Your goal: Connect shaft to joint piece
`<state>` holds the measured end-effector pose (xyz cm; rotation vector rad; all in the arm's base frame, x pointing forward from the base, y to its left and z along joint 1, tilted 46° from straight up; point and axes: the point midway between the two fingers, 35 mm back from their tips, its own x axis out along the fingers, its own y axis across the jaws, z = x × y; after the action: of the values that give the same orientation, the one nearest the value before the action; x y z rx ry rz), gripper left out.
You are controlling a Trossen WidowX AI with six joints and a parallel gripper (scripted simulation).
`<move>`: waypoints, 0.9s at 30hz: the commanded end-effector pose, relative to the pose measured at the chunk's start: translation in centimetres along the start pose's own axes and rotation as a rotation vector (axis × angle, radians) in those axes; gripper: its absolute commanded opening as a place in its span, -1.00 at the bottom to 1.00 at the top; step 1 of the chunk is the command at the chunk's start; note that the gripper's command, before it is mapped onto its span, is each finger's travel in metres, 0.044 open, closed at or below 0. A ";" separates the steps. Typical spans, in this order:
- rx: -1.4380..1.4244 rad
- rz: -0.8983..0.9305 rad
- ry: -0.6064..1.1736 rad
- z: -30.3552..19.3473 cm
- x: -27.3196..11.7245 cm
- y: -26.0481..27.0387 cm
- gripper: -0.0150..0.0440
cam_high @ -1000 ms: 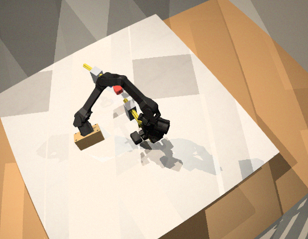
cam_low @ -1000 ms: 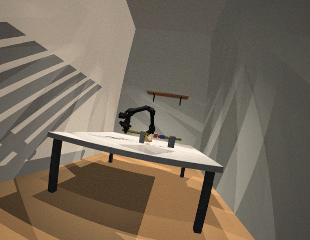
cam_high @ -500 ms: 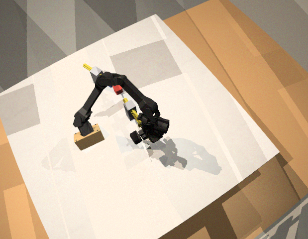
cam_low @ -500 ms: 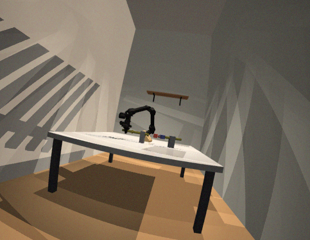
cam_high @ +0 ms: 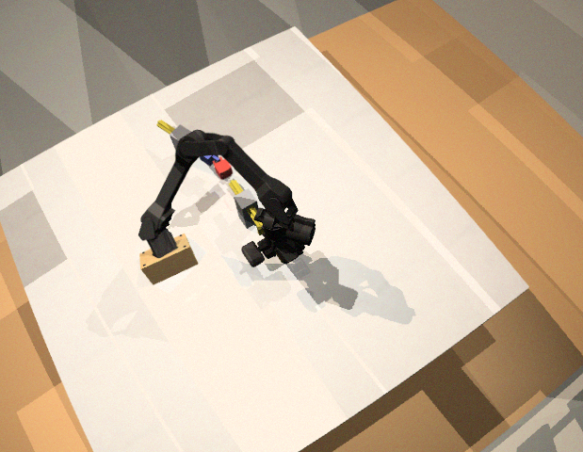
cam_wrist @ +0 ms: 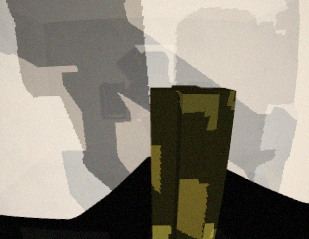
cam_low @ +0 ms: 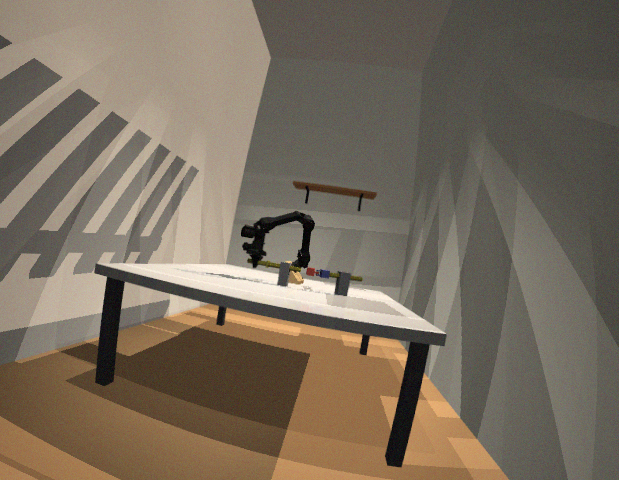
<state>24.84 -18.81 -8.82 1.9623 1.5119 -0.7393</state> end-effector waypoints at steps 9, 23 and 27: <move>0.003 0.002 0.003 -1.7 0.1 0.0 -0.49; 0.004 0.002 0.004 -3.9 0.1 0.0 -0.49; 0.004 0.002 0.005 -4.6 0.1 0.0 -0.49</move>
<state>25.22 -15.98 -6.09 1.9625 1.5094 -0.7427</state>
